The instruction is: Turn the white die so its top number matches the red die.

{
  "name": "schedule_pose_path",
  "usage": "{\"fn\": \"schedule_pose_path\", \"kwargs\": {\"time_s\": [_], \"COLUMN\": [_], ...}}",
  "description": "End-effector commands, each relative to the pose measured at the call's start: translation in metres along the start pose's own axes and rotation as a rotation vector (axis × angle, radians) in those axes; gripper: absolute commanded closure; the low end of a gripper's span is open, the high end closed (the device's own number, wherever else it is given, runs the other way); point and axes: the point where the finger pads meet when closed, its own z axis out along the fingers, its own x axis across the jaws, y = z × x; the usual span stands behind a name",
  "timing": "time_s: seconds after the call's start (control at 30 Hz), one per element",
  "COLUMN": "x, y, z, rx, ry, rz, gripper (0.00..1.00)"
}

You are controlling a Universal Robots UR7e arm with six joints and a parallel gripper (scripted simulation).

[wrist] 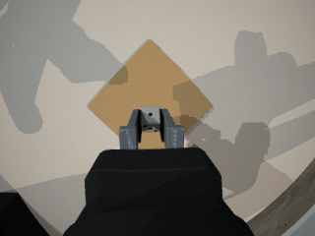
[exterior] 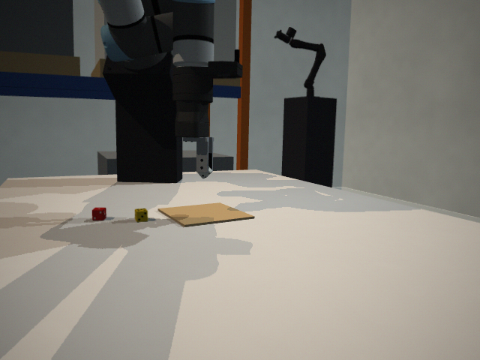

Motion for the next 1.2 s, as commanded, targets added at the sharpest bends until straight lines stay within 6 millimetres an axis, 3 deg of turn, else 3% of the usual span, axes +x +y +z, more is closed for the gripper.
{"fn": "schedule_pose_path", "kwargs": {"time_s": [0.0, 0.6, 1.17], "x": [-0.0002, -0.0039, -0.0003], "y": [0.0000, 0.0037, 0.0042], "z": [0.0004, 0.0068, 0.0012], "rx": [0.009, 0.131, 0.254], "ry": [-0.001, -0.018, -0.001], "rz": [0.000, 0.006, 0.001], "gripper": [0.60, 0.60, 0.60]}}
